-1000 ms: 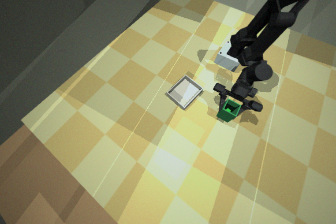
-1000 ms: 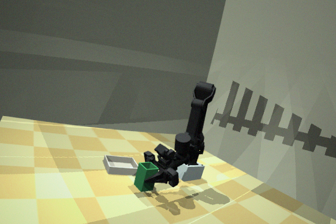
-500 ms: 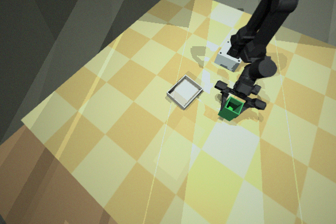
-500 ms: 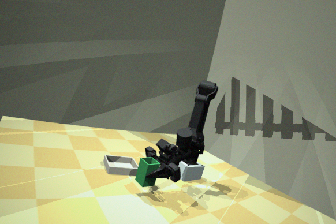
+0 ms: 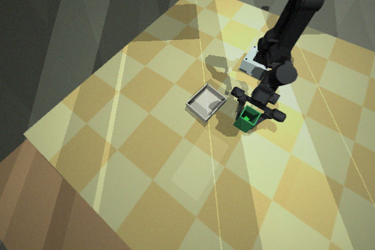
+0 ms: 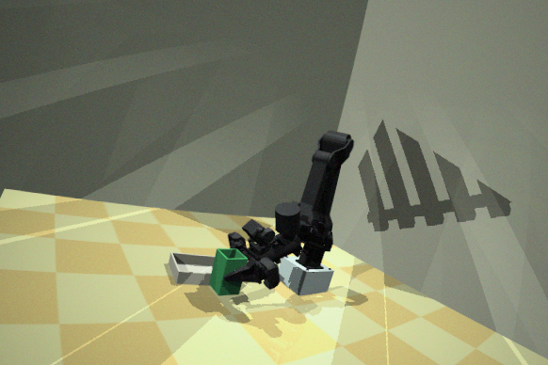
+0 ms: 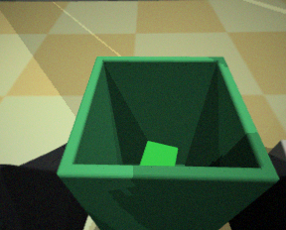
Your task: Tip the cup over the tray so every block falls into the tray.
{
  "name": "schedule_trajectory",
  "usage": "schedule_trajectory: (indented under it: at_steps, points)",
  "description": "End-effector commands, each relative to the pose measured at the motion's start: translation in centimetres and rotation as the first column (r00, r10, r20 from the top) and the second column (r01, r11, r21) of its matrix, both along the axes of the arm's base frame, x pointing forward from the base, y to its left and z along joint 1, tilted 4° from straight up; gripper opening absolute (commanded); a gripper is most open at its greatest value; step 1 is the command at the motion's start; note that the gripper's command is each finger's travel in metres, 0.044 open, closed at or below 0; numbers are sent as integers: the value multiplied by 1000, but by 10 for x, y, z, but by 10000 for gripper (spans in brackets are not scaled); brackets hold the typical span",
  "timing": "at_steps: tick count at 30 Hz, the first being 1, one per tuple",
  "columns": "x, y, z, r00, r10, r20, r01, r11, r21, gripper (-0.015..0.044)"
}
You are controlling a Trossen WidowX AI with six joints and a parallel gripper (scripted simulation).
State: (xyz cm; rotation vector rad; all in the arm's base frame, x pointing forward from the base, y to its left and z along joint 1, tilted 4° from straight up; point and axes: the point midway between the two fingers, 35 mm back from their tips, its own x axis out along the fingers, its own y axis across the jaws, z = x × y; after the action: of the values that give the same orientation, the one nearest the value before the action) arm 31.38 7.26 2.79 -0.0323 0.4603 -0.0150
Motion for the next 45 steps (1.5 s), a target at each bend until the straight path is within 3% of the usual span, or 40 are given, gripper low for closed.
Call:
schedule_trajectory:
  at_steps: [1, 45]
  points:
    - [7, -15, 3, 1000, -25, 3, 25, 1000, 0, 0]
    - [16, -175, 28, 954, -297, 29, 298, 954, -22, 0]
